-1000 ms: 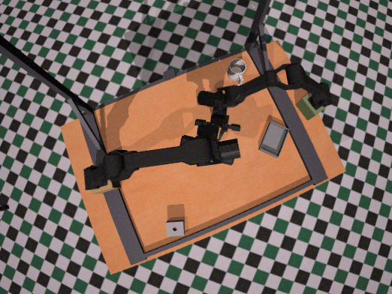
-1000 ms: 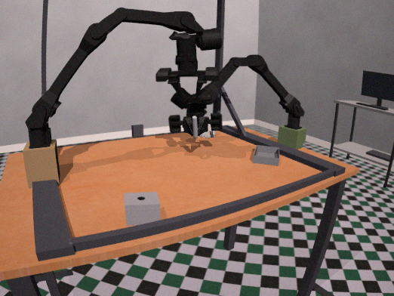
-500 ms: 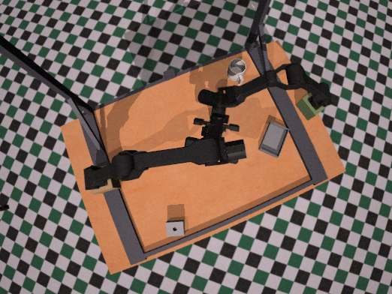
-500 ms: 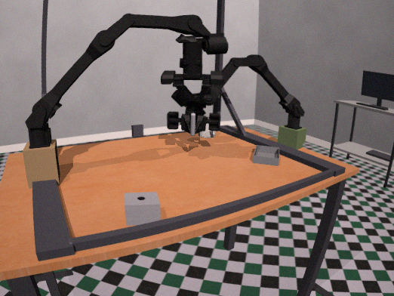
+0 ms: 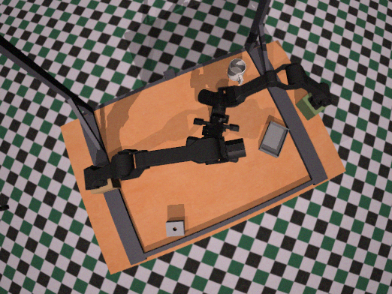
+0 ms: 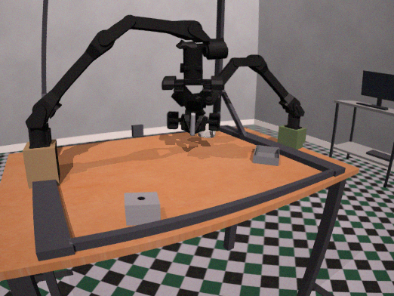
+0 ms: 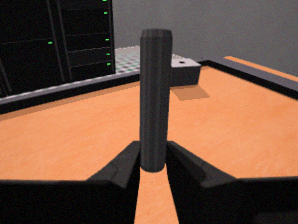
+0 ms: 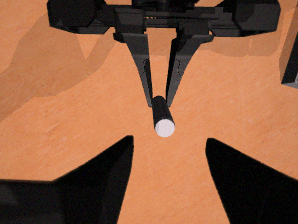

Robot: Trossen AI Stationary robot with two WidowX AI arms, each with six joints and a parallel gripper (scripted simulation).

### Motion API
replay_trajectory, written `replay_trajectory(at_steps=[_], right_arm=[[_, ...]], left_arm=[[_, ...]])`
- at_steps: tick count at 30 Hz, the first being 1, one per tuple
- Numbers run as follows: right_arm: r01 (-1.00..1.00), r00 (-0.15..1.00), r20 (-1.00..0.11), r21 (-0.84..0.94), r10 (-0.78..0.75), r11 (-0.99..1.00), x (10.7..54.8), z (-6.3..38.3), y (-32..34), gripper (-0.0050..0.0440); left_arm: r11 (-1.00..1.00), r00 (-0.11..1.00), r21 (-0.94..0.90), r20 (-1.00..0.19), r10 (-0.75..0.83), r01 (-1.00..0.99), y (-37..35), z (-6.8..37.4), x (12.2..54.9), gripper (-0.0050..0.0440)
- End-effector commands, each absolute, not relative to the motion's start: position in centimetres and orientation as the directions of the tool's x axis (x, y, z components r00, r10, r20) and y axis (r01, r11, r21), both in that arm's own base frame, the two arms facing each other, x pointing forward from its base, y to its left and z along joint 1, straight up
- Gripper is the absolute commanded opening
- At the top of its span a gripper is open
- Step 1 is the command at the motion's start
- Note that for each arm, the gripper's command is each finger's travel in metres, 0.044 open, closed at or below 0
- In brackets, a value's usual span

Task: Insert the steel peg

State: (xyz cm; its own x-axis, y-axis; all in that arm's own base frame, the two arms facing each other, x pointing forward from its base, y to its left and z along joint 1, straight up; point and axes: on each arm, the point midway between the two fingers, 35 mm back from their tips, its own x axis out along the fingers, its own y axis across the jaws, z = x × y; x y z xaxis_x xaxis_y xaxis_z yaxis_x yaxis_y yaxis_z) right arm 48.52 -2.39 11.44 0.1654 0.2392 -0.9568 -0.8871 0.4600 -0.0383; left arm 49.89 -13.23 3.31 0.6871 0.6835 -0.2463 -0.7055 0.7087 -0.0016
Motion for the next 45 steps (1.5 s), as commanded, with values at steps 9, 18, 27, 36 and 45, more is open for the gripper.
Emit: replay_trajectory(at_steps=[9, 18, 27, 36, 45], right_arm=[[-0.886, 0.173, -0.956, -0.046, 0.236, 0.462, 49.2, 9.2, -1.6, 0.022], [-0.885, 0.174, -0.956, -0.047, 0.236, 0.463, 49.4, 8.4, -1.4, 0.022], [-0.885, 0.2, -0.951, -0.072, 0.235, 0.461, 49.6, 9.6, -1.5, 0.022], [-0.885, 0.2, -0.951, -0.072, 0.235, 0.461, 49.6, 9.6, -1.5, 0.012], [-0.885, 0.2, -0.951, -0.072, 0.235, 0.461, 49.6, 9.6, -1.5, 0.0067]], left_arm=[[0.707, 0.694, -0.035, -0.234, 0.681, -0.706, -13.4, 4.9, 50.2, -0.005], [0.707, 0.694, -0.035, -0.234, 0.681, -0.706, -13.4, 4.9, 50.2, -0.005], [0.707, 0.694, -0.035, -0.234, 0.681, -0.706, -13.4, 4.9, 50.2, -0.005], [0.707, 0.694, -0.035, -0.234, 0.681, -0.706, -13.4, 4.9, 50.2, -0.005], [0.707, 0.694, -0.035, -0.234, 0.681, -0.706, -13.4, 4.9, 50.2, -0.005]])
